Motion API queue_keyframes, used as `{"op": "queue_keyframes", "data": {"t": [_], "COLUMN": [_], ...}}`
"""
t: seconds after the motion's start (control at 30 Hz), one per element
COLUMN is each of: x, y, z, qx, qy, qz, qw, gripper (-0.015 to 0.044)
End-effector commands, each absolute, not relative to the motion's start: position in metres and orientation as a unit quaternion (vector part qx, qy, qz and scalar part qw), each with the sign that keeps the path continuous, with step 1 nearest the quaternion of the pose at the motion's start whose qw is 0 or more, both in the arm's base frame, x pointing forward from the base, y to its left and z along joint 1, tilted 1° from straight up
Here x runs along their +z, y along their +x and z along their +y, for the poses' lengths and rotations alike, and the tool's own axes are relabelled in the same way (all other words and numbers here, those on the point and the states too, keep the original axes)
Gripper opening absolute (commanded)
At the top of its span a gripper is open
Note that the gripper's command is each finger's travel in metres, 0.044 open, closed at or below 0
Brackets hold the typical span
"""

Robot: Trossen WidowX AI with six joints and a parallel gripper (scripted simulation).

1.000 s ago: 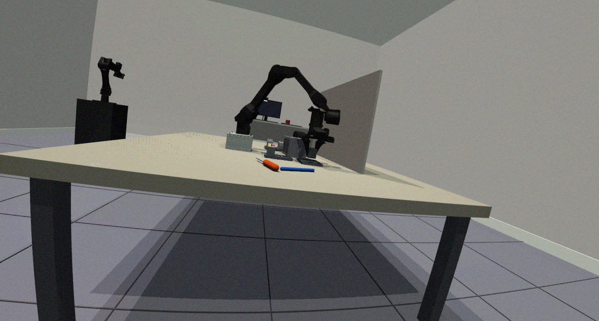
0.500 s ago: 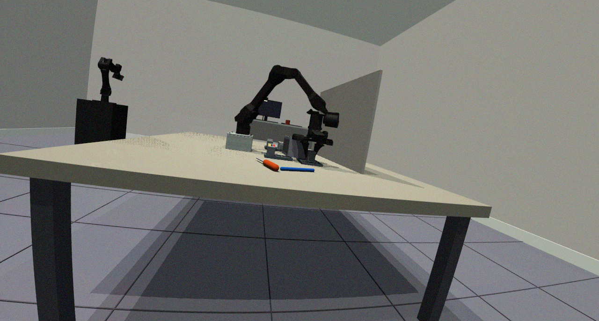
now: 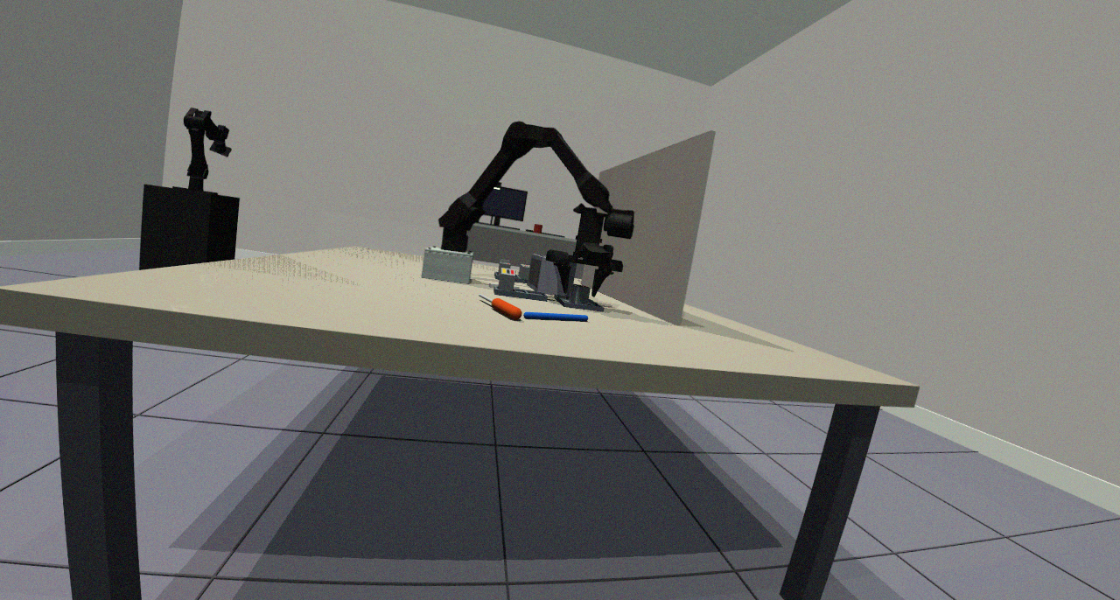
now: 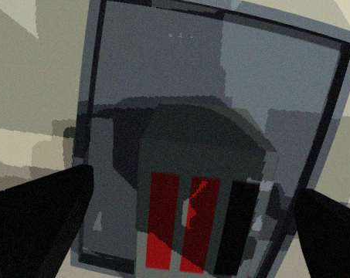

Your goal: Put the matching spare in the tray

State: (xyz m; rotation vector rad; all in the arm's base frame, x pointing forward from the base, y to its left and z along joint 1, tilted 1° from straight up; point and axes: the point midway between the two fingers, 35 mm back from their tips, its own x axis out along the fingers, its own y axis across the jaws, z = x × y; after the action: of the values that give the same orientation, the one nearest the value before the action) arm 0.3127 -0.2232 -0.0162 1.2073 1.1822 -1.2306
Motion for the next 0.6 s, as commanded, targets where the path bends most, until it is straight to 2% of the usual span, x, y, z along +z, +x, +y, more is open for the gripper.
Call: {"op": "queue_keyframes", "data": {"t": [0.0, 0.23, 0.57], "x": [-0.013, 0.089, 0.089], "y": [0.313, 0.312, 0.315], "z": [-0.224, -0.221, -0.223], "qx": [-0.509, -0.509, -0.507], "qy": [0.5, 0.501, 0.5], "qz": [0.489, 0.49, 0.484], "qw": [0.502, 0.5, 0.508], "gripper": [0.044, 0.044, 0.044]}}
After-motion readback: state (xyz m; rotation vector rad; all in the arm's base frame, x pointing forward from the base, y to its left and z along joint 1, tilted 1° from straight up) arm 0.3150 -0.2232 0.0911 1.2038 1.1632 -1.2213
